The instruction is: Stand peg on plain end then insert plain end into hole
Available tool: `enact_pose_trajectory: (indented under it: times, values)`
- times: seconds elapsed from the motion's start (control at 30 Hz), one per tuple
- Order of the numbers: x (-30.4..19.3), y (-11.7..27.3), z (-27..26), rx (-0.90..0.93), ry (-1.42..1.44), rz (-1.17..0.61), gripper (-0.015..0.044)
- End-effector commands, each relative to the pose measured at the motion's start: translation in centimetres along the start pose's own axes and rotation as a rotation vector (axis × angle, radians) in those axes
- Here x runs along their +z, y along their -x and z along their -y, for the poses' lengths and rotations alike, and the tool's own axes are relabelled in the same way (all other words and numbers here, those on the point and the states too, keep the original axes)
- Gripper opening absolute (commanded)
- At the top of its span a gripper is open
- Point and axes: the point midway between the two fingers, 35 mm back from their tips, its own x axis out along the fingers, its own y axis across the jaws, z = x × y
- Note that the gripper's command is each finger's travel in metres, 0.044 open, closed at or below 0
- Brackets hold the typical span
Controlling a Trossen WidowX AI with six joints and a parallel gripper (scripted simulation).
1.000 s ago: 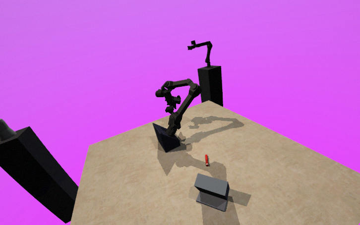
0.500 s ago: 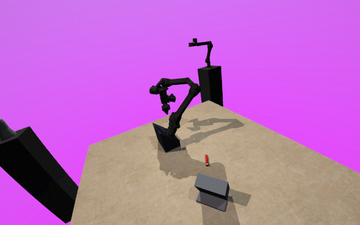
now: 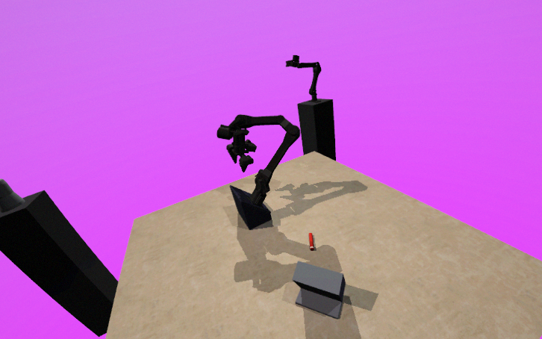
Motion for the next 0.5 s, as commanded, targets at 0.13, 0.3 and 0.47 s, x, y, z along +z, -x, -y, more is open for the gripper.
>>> enact_pose_trajectory:
  times: [0.13,0.3,0.47]
  values:
    - [-3.5,1.7,1.2,0.035,0.241,-0.088,0.044]
    - [-4.7,2.3,1.9,0.055,0.367,-0.107,0.044]
    - [-6.3,3.2,2.8,0.076,0.485,-0.144,0.044]
